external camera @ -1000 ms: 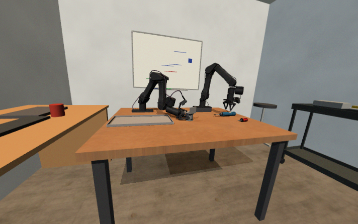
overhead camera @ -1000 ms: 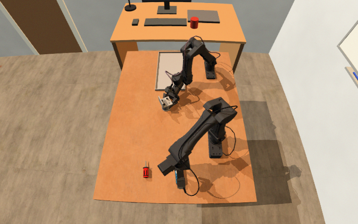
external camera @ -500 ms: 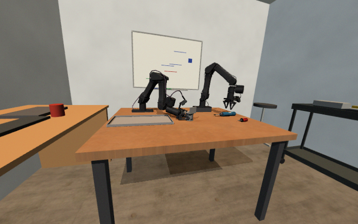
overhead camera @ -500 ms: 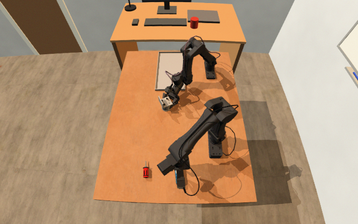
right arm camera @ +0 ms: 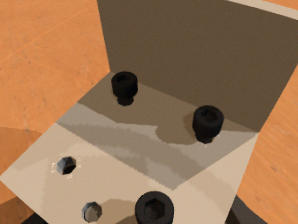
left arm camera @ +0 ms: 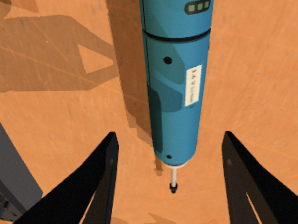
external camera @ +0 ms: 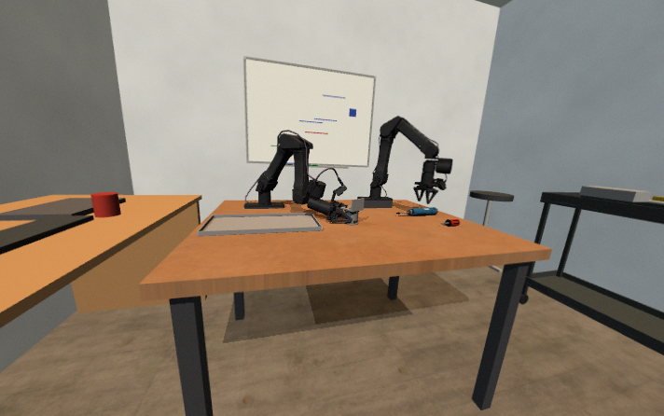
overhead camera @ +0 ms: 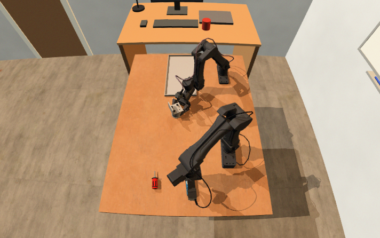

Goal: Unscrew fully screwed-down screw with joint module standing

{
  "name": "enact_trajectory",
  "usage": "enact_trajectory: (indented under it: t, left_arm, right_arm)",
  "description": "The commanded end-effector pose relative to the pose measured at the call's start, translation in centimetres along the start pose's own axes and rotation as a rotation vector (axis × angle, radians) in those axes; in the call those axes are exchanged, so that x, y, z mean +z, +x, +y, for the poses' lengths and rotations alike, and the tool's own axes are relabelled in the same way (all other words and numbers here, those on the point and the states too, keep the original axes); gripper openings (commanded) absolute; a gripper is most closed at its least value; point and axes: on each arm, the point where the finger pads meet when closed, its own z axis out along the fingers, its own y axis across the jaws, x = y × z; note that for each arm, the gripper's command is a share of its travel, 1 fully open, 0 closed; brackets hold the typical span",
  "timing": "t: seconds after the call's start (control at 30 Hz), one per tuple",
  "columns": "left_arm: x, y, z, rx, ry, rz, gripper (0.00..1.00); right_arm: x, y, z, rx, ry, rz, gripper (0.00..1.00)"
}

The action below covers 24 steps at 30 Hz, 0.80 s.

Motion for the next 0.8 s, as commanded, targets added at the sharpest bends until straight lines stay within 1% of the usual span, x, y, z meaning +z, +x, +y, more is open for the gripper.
enact_trajectory:
  t: [0.0, 0.5, 0.53, 0.77]
  left_arm:
    - [-1.8, -0.95, -0.92, -0.006, 0.042, -0.04, 0.65]
    - [-1.8, -0.95, -0.92, -0.006, 0.042, -0.04, 0.65]
    - [-1.8, -0.95, -0.92, -0.006, 0.042, -0.04, 0.65]
    - [-1.8, -0.95, -0.92, -0.006, 0.042, -0.04, 0.65]
  right_arm:
    - [-0.23, 1.58, 0.6, 0.019, -0.015, 0.044, 0.77]
    - [-0.23, 1.58, 0.6, 0.019, -0.015, 0.044, 0.77]
    - [-0.23, 1.58, 0.6, 0.019, -0.015, 0.044, 0.86]
    - [-0.23, 1.58, 0.6, 0.019, -0.015, 0.044, 0.86]
